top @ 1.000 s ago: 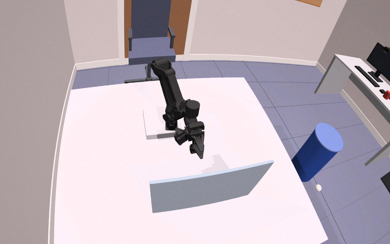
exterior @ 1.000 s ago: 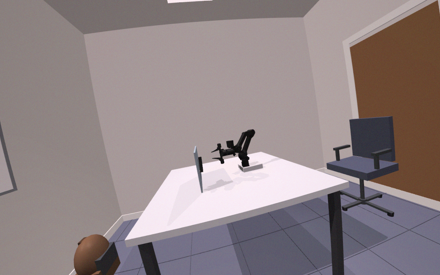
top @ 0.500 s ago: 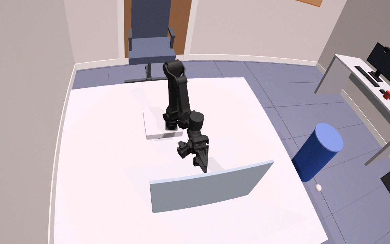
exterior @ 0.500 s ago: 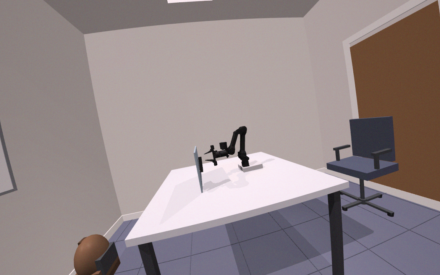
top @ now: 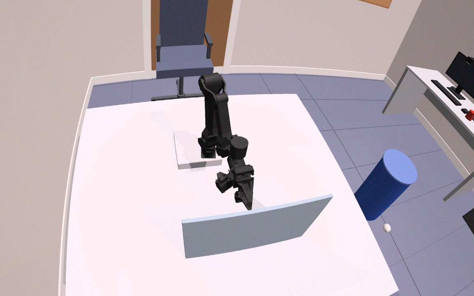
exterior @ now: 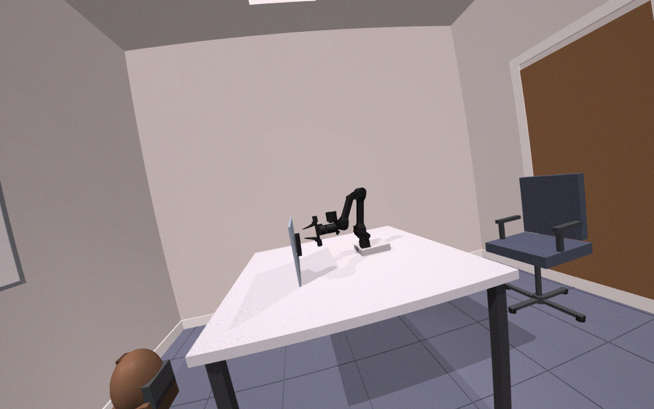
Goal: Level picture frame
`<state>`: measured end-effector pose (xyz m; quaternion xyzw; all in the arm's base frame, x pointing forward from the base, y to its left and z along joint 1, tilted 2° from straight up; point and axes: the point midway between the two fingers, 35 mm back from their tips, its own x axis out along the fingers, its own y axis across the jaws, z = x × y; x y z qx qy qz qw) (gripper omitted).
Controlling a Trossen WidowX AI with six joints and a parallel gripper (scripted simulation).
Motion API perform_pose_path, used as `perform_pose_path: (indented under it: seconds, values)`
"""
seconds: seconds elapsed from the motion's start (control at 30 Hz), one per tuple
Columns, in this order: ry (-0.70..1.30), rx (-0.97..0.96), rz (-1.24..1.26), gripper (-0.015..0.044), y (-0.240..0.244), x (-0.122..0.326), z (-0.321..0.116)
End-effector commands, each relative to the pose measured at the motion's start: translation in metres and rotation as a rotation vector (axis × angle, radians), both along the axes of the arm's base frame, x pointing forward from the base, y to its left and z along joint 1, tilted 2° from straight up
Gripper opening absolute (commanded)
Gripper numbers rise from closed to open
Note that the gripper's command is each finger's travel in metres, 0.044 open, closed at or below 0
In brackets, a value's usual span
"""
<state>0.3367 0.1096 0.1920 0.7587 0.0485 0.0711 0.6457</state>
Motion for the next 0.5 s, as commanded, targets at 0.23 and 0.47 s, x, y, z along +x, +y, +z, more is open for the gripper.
perform_pose_path:
  seconds: [0.23,0.47]
  values:
    - [-0.002,0.001,0.003,0.026,0.003,0.016,0.002]
    - [-0.003,0.001,0.003,0.026,0.005,0.027,0.003]
